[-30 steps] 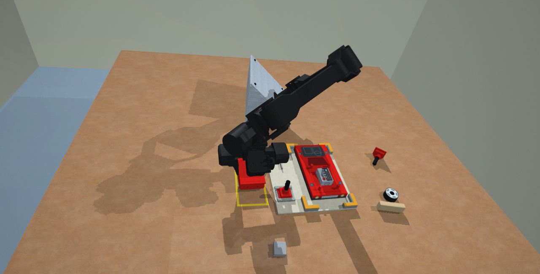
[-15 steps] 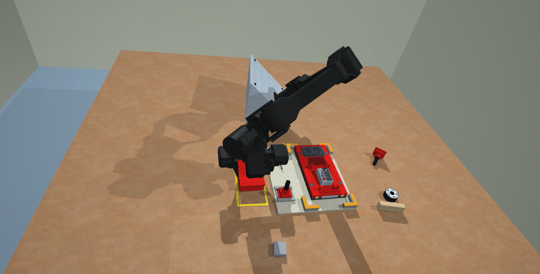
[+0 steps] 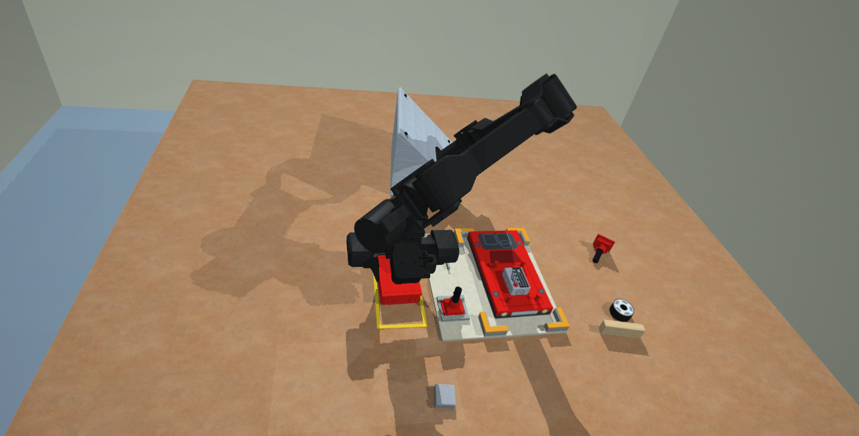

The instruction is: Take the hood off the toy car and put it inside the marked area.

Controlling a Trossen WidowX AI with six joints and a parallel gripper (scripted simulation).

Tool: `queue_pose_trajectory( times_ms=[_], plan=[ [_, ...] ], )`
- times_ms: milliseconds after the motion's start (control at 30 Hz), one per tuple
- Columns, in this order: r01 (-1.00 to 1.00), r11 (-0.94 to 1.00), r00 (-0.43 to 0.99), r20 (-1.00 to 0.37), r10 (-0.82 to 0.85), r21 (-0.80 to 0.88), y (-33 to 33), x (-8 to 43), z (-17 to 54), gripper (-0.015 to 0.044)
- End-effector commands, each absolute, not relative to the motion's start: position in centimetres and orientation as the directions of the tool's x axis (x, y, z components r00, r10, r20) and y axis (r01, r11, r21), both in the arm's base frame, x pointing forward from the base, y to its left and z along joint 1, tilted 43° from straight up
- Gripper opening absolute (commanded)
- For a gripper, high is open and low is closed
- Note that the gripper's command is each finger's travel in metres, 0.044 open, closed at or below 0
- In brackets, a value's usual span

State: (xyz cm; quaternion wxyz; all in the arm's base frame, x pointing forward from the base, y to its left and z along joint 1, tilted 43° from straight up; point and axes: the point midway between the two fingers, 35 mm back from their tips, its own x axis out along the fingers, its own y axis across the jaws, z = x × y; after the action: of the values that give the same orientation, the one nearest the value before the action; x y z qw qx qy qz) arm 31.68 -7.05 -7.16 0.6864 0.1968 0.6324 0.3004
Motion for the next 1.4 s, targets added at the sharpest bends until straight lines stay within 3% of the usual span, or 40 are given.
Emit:
queue_pose_trajectory(
  times_ms=[0,67,367,1367],
  plan=[
    [-0.164,0.742,0.02,-0.75,0.661,0.65,-7.1,31.7,-7.1,0.0394],
    [-0.164,0.742,0.02,-0.75,0.661,0.65,-7.2,31.7,-7.0,0.044],
    [-0.163,0.74,0.021,-0.748,0.664,0.652,-12.0,31.5,-1.8,0.044],
    [-0.163,0.74,0.021,-0.748,0.664,0.652,-12.0,31.5,-1.8,0.044]
  ],
)
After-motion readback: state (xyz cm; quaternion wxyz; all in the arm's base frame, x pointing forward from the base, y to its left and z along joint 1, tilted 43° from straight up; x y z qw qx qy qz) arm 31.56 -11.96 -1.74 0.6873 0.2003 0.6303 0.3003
